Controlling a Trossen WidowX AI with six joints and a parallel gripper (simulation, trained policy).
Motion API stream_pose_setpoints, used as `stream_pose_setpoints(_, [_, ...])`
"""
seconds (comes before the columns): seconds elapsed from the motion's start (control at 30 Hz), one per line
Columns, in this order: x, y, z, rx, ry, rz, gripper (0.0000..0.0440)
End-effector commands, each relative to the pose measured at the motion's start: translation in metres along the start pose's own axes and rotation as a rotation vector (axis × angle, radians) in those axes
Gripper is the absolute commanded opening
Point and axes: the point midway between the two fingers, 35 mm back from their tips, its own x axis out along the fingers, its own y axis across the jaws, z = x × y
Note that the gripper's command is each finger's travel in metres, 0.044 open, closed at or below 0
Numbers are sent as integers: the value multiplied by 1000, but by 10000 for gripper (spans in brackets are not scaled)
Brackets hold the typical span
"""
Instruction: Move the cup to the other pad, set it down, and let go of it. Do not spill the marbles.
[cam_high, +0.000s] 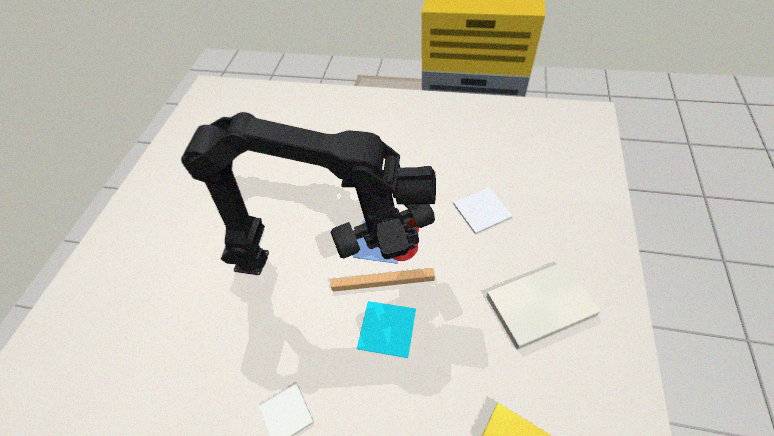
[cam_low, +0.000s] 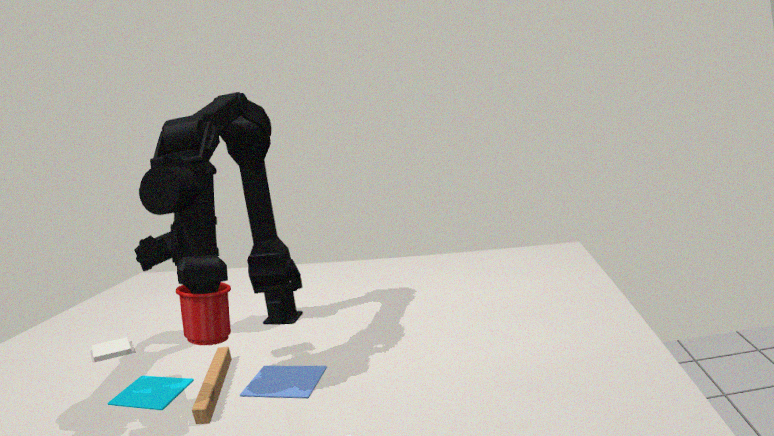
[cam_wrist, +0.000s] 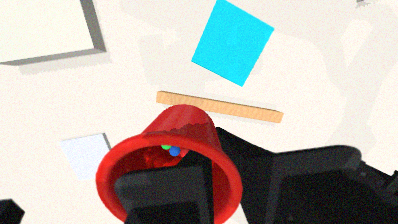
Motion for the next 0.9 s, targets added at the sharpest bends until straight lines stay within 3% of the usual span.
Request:
stream_pose_setpoints(0.0, [1,-3,17,25,-23,14,0])
stream_pose_setpoints(0.87, [46,-42,96,189,-100,36,0])
